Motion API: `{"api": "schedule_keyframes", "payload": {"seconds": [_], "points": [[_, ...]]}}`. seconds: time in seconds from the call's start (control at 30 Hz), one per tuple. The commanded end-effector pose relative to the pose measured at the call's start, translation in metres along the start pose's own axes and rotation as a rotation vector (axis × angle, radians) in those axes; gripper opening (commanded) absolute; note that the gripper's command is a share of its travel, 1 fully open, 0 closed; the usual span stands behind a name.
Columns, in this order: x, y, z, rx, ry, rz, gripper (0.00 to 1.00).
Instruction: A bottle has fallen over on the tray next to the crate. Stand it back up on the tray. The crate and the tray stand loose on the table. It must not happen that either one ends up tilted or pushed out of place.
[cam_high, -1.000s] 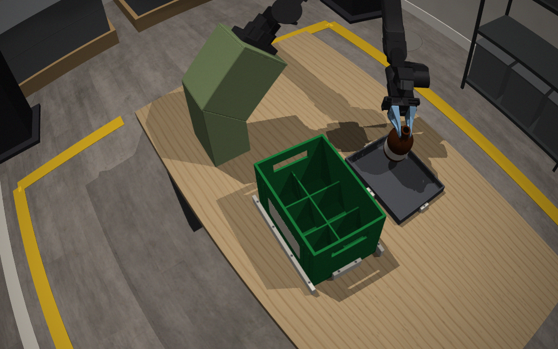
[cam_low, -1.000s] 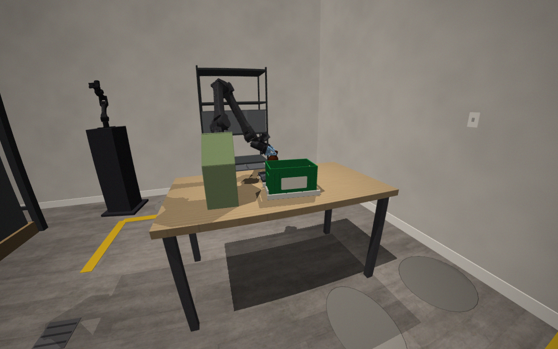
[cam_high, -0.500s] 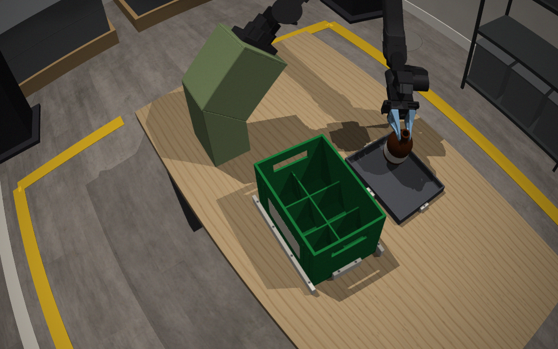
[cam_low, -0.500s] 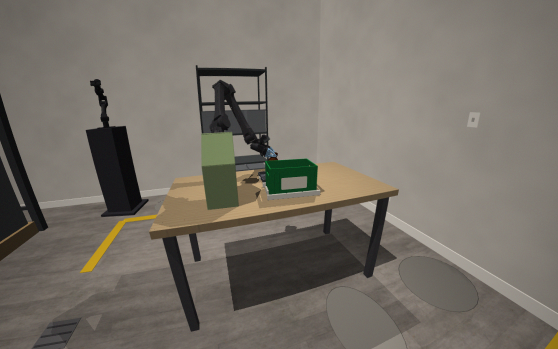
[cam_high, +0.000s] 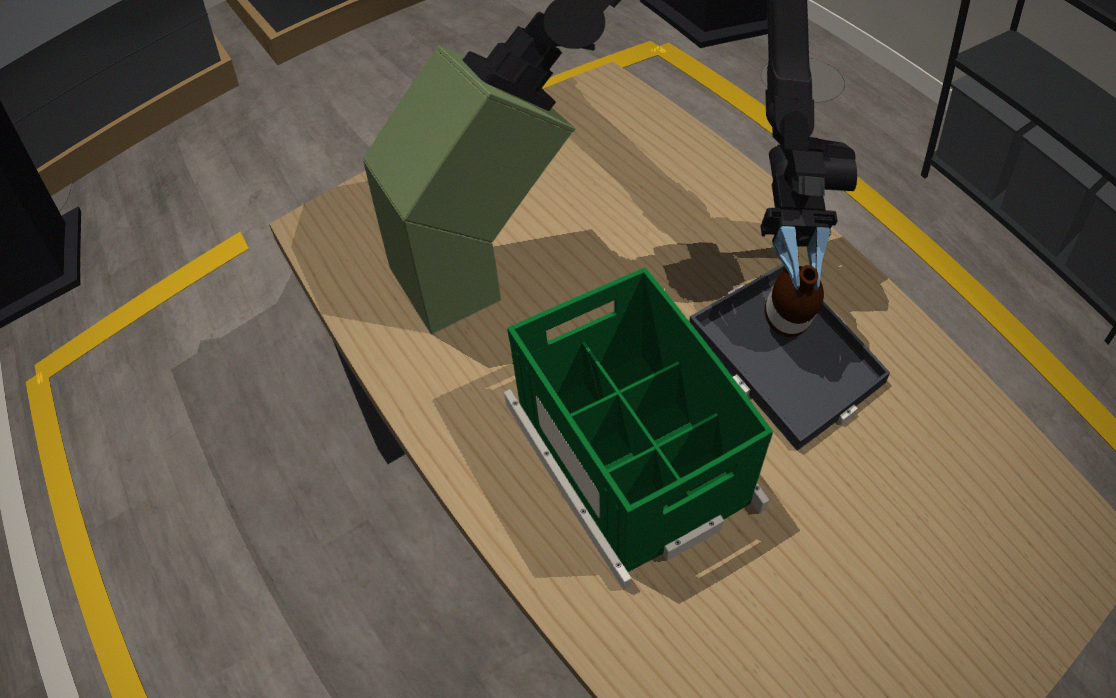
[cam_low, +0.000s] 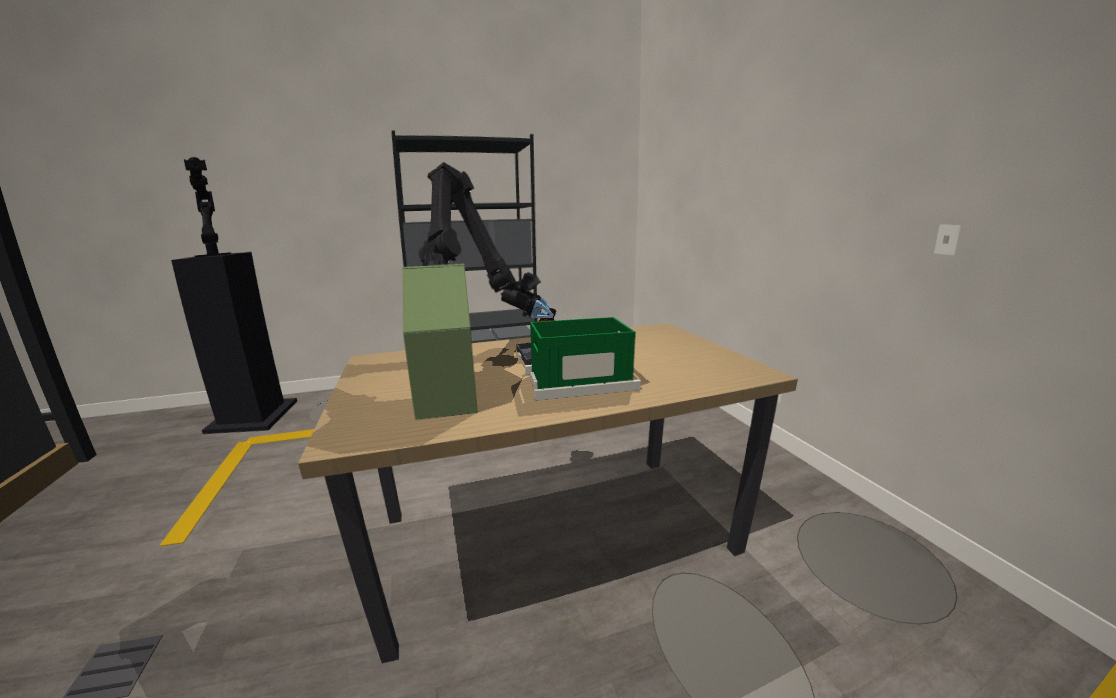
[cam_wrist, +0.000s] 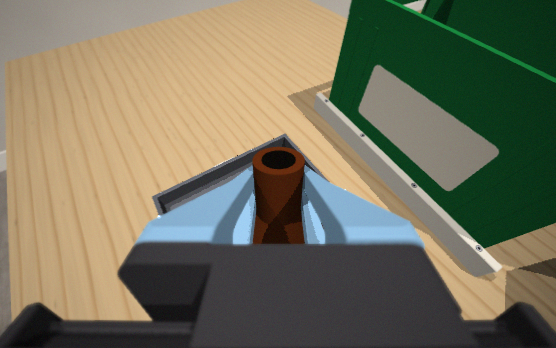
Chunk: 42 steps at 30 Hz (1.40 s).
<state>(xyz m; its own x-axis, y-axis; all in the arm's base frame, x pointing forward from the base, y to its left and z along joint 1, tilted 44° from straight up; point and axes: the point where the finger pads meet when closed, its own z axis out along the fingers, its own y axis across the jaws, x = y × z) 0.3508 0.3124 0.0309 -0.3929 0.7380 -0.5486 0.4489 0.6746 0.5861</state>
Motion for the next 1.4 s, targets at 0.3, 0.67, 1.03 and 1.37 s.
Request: {"api": "schedule_keyframes", "payload": {"seconds": [0.3, 0.67, 1.03, 1.37], "points": [[-0.001, 0.015, -0.006, -0.035, -0.01, 0.037, 0.0], [0.002, 0.011, -0.001, -0.023, -0.012, 0.026, 0.0], [0.003, 0.011, -0.001, -0.023, -0.012, 0.025, 0.0], [0.003, 0.011, -0.001, -0.023, -0.012, 0.025, 0.0]]}}
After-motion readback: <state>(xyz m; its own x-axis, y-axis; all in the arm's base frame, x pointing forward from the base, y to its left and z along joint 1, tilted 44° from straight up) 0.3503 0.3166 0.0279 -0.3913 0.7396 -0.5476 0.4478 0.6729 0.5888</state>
